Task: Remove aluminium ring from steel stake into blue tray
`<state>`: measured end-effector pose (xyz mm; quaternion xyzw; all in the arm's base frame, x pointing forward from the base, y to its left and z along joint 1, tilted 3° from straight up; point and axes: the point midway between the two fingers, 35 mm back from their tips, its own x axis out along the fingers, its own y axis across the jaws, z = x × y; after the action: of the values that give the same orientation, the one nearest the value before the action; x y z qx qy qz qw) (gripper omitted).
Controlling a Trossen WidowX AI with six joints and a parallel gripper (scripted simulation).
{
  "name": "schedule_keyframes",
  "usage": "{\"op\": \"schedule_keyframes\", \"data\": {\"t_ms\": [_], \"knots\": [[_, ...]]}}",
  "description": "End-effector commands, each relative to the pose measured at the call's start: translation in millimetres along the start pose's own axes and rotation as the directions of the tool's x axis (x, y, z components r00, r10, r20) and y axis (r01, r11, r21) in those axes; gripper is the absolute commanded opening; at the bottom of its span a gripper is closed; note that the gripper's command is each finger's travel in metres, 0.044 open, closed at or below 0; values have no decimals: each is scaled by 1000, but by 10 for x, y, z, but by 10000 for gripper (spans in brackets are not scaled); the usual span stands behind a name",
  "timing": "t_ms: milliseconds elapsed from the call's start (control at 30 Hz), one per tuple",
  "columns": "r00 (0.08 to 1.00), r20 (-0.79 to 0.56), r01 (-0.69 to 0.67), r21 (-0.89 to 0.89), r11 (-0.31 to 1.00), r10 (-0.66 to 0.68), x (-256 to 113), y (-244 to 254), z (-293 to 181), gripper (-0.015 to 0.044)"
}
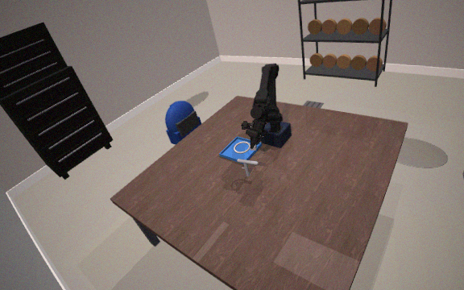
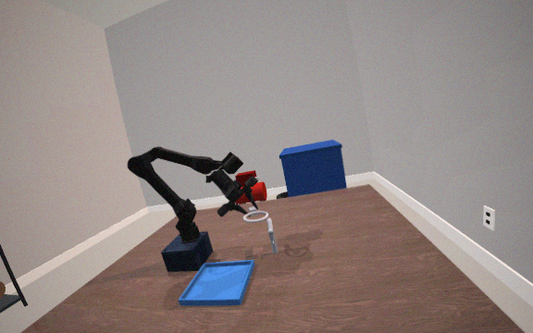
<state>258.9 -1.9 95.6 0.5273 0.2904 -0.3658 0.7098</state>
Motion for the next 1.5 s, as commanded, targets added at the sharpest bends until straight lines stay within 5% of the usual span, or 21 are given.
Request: {"op": "schedule_keyframes", "data": {"t_ms": [0, 733, 1467], "knots": [[999, -22, 35, -66, 997, -36, 30, -24, 27, 0], [956, -191, 121, -430, 895, -221, 117, -237, 196, 0], [867, -404, -45, -648, 760, -293, 93, -382, 348, 0]]}}
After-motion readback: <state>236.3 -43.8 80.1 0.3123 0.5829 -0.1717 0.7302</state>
